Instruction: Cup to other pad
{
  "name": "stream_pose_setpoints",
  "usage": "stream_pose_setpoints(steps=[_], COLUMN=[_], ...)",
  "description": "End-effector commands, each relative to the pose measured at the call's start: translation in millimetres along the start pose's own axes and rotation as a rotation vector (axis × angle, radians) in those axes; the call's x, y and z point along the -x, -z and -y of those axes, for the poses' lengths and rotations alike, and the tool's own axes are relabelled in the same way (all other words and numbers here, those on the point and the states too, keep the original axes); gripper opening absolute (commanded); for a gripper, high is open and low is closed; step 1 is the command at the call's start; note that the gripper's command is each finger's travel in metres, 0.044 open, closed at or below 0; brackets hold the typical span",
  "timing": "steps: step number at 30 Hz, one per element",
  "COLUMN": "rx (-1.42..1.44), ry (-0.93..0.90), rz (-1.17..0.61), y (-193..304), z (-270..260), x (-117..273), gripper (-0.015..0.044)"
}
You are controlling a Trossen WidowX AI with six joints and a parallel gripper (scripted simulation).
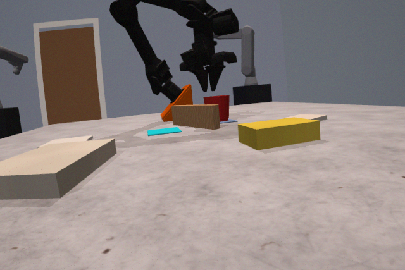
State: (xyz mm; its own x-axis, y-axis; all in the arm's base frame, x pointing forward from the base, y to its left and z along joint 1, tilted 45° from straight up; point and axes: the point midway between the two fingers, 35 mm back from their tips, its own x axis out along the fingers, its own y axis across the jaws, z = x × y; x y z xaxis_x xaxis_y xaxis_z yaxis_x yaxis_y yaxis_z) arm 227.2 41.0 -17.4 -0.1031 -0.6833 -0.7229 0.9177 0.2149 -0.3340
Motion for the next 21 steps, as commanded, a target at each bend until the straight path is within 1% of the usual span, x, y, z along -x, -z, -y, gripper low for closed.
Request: stream_pose_setpoints(steps=[1,21], rx=[0.008,0.007], ry=[0.01,0.01], rz=[0.006,0.007], y=[-0.1,-0.9], z=[1.9,2.3], x=[-8.6,-41.2], gripper=[0.0148,0.0148])
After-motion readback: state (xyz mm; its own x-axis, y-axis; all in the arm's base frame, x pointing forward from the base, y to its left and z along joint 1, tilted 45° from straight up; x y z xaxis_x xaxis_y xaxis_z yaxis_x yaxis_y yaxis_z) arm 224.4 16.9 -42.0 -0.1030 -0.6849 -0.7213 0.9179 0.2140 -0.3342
